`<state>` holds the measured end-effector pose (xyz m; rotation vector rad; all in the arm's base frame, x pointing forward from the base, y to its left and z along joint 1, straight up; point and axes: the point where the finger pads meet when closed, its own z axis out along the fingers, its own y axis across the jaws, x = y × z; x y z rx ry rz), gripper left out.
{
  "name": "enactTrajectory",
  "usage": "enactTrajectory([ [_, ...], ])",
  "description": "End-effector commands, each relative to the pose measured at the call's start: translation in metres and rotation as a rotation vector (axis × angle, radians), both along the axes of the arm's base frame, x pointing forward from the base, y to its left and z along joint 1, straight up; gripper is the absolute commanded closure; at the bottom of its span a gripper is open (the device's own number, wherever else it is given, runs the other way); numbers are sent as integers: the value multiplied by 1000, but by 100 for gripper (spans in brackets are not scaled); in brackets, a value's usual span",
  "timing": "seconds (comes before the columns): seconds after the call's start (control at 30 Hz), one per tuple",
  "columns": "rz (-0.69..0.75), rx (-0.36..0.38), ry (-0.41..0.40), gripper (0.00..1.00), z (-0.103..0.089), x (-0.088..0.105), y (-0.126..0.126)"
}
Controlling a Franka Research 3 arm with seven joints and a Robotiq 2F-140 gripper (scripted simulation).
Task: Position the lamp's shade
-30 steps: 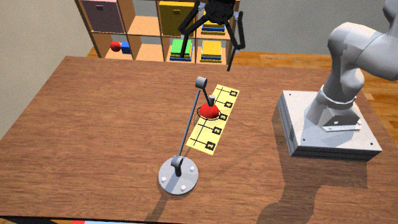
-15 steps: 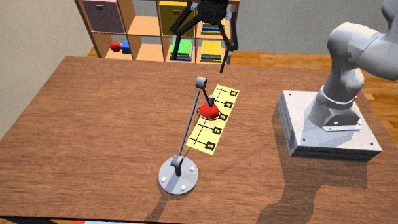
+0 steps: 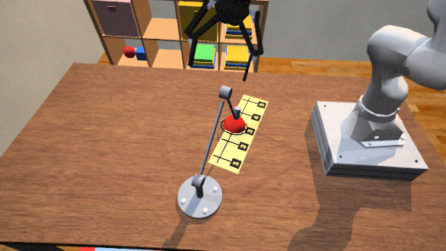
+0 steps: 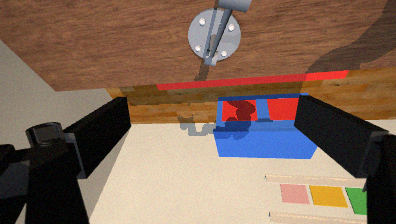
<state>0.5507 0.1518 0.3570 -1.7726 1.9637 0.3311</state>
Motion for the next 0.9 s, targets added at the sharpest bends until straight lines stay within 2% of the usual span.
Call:
enactTrajectory([
  [0.0,-64,-64,63,0,-4,-4,-3],
  [0.13,-83,-130,86,0,-4,-4,-4],
  [0.2,-83,-130,86,0,-4,-4,-4],
  [0.7,-69,-347,101,0,0,1,1],
  [0.77,-69,-347,101,0,0,1,1],
  [0.87,-72,-391,107,0,1,2,2],
])
